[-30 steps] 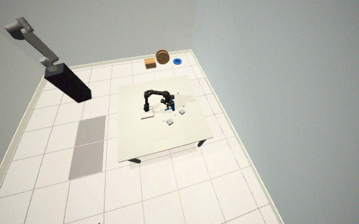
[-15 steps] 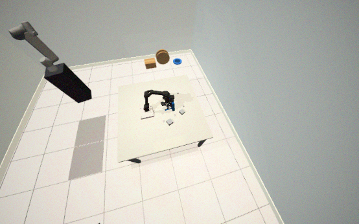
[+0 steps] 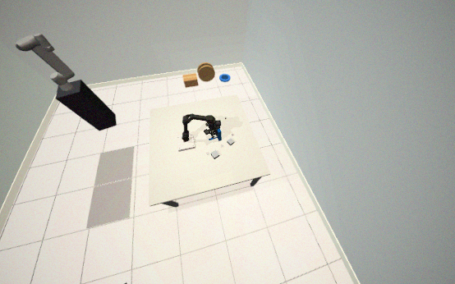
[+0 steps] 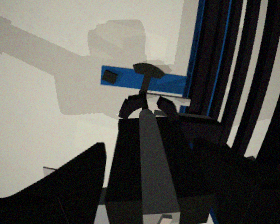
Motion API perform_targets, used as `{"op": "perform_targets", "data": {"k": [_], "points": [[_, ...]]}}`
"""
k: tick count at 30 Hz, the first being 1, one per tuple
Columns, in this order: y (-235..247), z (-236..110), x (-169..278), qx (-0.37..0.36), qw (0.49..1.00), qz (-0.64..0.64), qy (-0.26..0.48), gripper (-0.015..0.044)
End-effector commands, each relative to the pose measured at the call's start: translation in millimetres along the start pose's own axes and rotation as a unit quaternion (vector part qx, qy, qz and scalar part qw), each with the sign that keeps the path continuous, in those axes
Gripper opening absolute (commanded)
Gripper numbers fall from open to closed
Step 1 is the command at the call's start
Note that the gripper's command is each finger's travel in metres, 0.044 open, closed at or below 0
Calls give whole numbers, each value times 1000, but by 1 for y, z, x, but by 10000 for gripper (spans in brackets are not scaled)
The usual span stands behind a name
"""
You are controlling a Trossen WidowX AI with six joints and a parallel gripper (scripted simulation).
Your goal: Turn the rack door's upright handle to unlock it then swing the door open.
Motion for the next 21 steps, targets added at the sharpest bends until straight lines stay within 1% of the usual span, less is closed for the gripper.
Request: {"op": "perform_targets", "data": {"k": [1, 21], "points": [[0, 0, 0, 1, 1000, -3, -1, 221], [0, 0, 0, 1, 1000, -3, -1, 88]]}}
Point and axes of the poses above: the point midway between the two fingers, 35 mm back from their tips, its own z axis out along the fingers, its own y axis across the jaws, x = y × z, the point moved 3 cm from there along -z, back along the fingers, and after that the axes turned 9 degrees about z, right-handed, at the moved point
